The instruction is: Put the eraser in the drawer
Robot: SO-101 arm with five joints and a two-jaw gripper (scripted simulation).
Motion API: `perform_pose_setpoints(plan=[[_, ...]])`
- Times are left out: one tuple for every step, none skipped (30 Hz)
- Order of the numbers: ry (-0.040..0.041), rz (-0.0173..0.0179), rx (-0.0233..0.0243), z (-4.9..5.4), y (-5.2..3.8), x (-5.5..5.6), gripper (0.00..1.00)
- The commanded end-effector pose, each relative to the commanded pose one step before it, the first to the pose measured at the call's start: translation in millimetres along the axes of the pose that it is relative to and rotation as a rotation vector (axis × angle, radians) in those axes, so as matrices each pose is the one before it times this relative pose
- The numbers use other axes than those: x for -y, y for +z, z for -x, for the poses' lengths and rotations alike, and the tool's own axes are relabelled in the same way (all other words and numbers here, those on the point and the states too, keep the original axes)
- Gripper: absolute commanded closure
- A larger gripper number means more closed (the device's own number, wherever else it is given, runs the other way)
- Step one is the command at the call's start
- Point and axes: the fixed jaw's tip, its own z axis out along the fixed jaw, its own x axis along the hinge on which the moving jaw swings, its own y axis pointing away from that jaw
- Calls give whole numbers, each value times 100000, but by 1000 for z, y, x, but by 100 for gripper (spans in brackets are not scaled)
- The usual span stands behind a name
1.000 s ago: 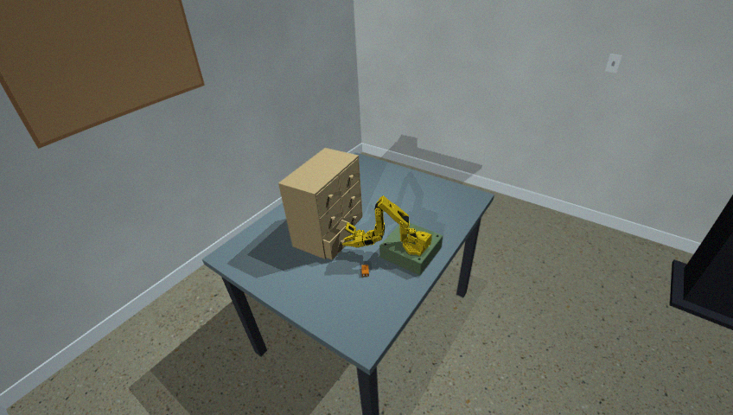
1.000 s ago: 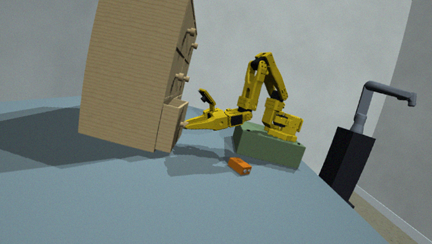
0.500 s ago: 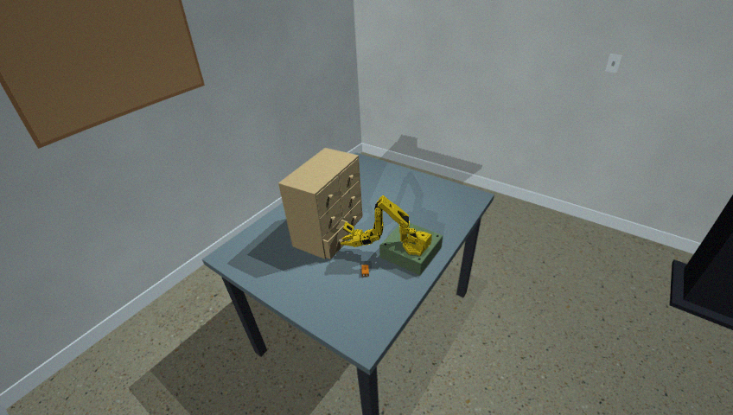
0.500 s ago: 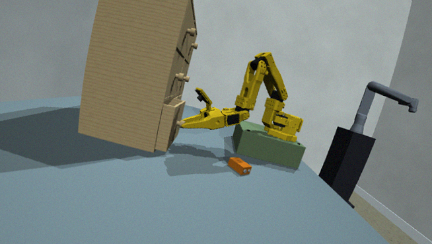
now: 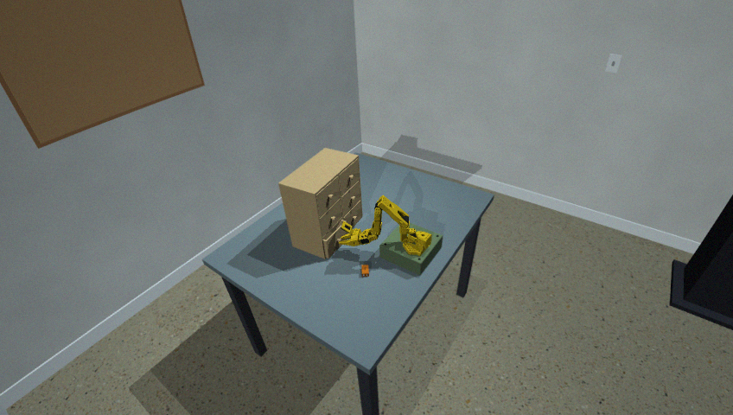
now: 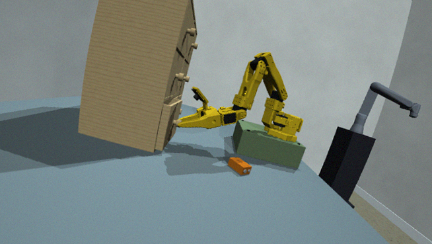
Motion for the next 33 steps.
perform_pose_setpoints(plan=[[-203,-1964,523,2144,5499,6005,100],[32,-90,0,313,800,288,100],[32,-89,1,320,799,288,100],[0,0,-1,-1,0,1,100],[0,0,1,1,0,-1,100],[0,0,-1,-1,0,1,100],[0,0,0,0,0,0,100],[0,0,0,0,0,0,100],[29,-82,1,273,812,265,100],[29,-83,0,274,809,267,100],[29,-82,1,280,808,267,100],[29,-83,0,281,805,269,100],[29,-82,1,287,803,268,100],[29,-83,0,288,800,270,100],[29,-82,1,294,798,270,100],[29,-83,0,295,795,272,100],[29,-82,1,301,792,271,100],[29,-83,0,302,789,273,100],[29,-82,1,309,787,272,100],[29,-83,0,309,784,274,100],[0,0,1,1,0,-1,100],[0,0,-1,-1,0,1,100],[0,0,1,1,0,-1,100],[0,0,0,0,0,0,100],[0,0,0,0,0,0,100],[7,-21,-1,74,212,70,100],[7,-21,1,77,212,69,100],[7,-21,-1,75,212,70,100],[7,-21,1,78,212,69,100],[7,-21,-1,75,211,70,100],[8,-21,1,78,212,69,100],[7,-21,-1,76,211,70,100],[8,-21,1,79,211,69,100]])
